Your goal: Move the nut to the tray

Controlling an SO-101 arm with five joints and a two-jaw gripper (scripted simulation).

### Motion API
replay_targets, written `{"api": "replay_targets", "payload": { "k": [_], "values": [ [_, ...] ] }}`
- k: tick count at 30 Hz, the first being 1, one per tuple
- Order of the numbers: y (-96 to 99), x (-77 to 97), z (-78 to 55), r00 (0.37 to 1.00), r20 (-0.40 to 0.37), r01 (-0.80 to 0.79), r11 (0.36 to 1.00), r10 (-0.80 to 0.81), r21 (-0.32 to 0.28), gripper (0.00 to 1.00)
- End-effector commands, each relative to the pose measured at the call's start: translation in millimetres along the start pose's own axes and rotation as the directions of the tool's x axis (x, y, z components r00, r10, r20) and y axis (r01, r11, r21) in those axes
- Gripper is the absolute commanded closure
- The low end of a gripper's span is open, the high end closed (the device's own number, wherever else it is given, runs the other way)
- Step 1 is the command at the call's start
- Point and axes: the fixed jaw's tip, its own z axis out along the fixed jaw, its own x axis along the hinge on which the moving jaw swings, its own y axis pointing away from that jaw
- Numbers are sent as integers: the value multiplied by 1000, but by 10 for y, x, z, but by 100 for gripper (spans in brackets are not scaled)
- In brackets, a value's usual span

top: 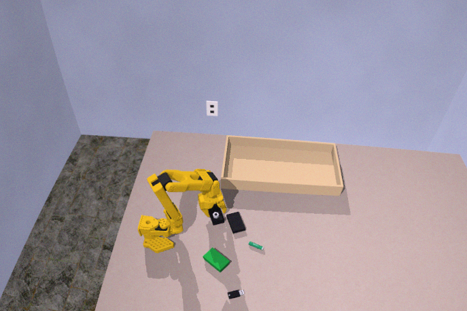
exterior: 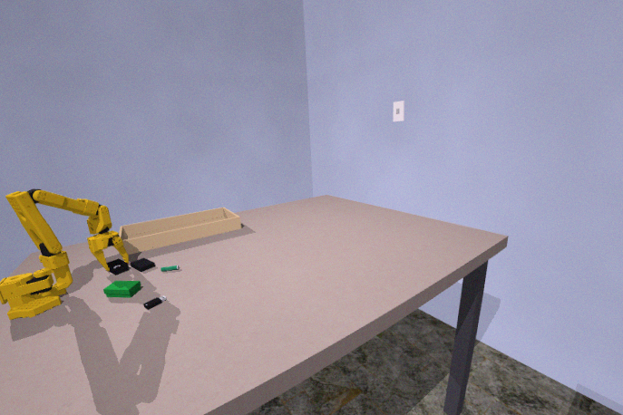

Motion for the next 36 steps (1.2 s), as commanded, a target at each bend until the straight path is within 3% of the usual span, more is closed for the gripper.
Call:
{"api": "replay_targets", "payload": {
  "k": [1,16,36],
  "values": [
    [-18,-23,-4,1000,5,-1,1000,1,15,74],
    [-18,-23,-4,1000,5,-1,1000,1,15,80],
    [-18,-23,-4,1000,5,-1,1000,1,15,80]
  ]
}}
